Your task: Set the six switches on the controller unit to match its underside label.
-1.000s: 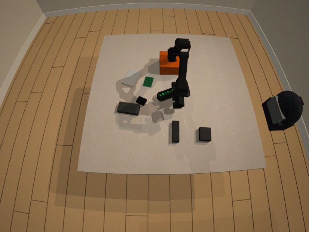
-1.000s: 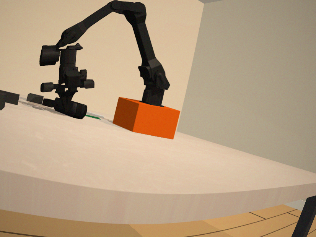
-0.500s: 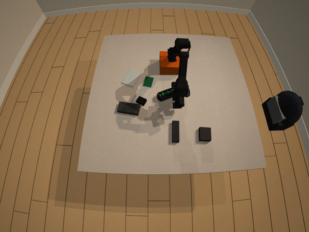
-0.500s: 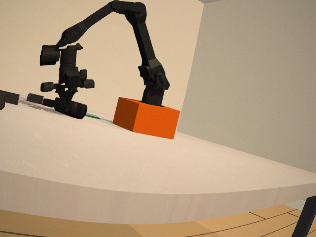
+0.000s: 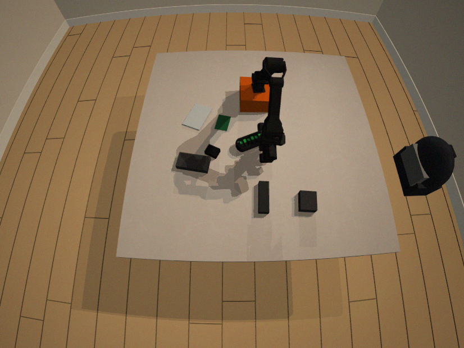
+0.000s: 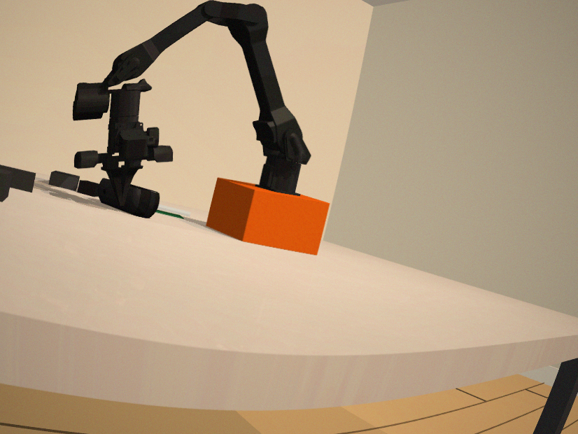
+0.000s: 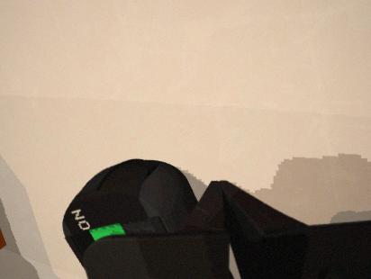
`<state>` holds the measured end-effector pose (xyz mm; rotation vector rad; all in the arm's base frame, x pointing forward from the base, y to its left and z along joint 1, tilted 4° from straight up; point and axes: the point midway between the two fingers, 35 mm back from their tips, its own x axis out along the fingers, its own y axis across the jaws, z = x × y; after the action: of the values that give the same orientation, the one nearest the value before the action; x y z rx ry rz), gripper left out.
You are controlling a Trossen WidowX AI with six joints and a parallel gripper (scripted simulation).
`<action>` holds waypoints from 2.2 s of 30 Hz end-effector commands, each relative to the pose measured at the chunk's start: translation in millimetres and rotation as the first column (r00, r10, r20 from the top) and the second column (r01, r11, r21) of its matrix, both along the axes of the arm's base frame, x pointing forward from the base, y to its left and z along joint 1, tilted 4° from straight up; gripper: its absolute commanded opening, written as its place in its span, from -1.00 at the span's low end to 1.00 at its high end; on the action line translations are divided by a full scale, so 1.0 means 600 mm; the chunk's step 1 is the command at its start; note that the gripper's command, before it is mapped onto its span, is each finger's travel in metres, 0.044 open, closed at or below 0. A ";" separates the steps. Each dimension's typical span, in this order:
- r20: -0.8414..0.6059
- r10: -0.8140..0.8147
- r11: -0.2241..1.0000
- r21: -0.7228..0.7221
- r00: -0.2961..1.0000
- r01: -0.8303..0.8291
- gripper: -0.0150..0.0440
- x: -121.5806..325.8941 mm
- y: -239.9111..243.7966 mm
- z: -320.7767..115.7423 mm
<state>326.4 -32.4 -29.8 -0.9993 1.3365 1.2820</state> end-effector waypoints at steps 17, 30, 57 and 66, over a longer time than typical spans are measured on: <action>-0.016 -0.003 1.000 0.001 1.000 0.003 -0.49 0.066 -0.011 0.060; -0.018 0.188 0.982 -0.018 0.982 -0.189 -0.49 0.051 0.000 0.090; -0.022 0.375 0.926 -0.036 0.927 -0.375 -0.49 0.009 0.016 0.043; -0.021 0.375 0.926 -0.036 0.927 -0.375 -0.49 0.010 0.017 0.018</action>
<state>333.8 -22.3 -13.2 -1.3217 1.2180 1.5453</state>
